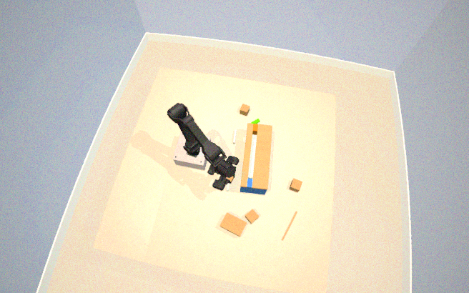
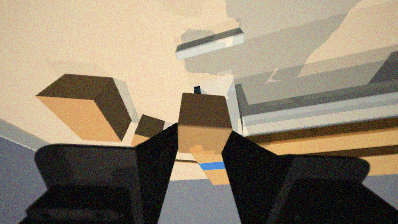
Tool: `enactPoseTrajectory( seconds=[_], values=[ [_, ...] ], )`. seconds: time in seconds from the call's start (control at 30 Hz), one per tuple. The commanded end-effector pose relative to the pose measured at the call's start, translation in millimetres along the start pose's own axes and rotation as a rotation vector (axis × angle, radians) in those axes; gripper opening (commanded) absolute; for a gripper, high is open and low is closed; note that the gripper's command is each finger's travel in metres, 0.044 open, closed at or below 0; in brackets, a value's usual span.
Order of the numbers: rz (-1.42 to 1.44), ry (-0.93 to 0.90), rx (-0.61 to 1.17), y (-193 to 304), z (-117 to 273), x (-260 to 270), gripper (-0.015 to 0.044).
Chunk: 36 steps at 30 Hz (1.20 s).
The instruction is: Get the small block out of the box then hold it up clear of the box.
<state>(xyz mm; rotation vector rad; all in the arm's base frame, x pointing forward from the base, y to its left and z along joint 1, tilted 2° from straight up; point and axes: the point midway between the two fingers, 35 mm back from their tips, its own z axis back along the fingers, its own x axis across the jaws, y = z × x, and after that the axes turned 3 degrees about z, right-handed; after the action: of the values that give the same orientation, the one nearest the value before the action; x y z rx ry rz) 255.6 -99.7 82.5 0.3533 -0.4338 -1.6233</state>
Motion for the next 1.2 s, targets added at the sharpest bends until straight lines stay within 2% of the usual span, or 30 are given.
enactPoseTrajectory(
  seconds=[0.0,0.27,1.17],
  values=[
    [-0.066,-0.035,0.014,2,13,1,0.0],
    [-0.217,-0.101,0.05,1,43,2,0.0],
    [-0.221,-0.103,0.051,1,43,2,0.0]
  ],
)
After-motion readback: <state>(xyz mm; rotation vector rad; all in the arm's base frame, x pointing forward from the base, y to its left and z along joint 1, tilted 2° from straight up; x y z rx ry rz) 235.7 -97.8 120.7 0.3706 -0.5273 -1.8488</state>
